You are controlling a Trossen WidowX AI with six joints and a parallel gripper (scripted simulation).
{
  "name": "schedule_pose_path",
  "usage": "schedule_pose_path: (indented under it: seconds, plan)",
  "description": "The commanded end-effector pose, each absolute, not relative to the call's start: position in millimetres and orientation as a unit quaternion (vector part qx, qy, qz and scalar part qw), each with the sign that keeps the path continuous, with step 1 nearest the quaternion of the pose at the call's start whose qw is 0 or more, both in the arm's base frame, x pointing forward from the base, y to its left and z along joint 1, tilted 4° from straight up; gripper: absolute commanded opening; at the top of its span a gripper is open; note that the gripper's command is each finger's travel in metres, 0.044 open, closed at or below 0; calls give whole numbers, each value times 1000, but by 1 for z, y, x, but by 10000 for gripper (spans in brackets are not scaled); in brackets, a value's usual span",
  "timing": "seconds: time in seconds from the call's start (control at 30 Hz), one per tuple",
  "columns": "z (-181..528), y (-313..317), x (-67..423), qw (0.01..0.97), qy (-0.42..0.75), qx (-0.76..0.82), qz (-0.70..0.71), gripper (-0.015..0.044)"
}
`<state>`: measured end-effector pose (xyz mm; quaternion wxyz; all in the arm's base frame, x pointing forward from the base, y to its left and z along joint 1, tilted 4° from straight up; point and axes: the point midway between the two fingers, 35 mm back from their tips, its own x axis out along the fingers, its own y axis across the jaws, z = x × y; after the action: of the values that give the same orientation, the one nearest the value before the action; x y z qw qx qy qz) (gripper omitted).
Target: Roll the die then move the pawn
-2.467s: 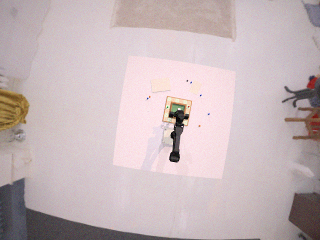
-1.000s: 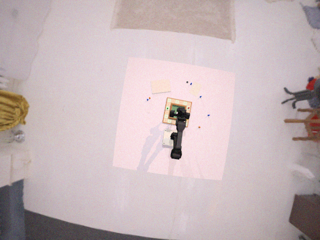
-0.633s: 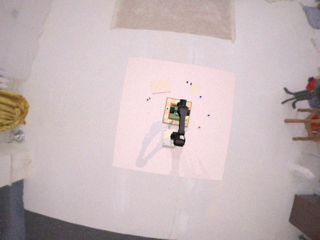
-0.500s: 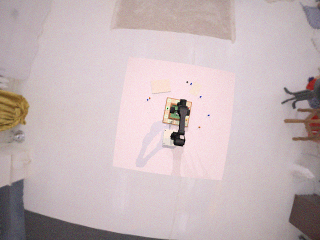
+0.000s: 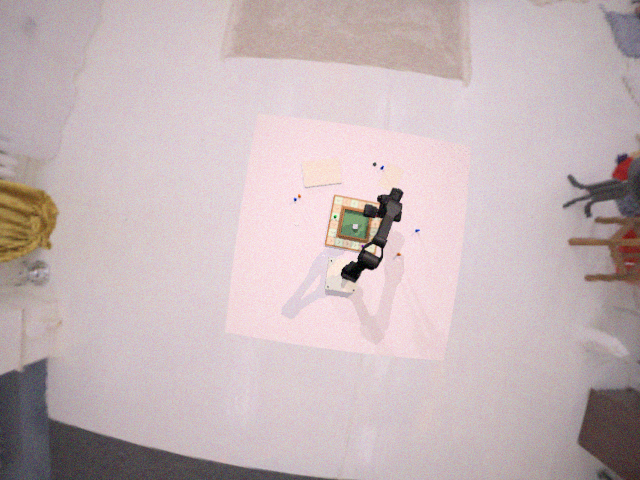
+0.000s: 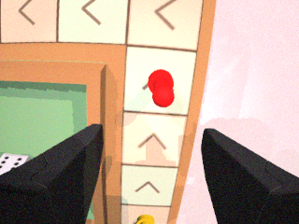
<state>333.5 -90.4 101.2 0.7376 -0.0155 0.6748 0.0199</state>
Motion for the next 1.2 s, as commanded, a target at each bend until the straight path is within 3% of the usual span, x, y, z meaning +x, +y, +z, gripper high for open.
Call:
schedule_pose_path:
  seconds: [0.0,1.17]
  plan:
    - [101,-98,340,737,675,-22,26,200]
    - [48,-96,342,737,675,-21,26,200]
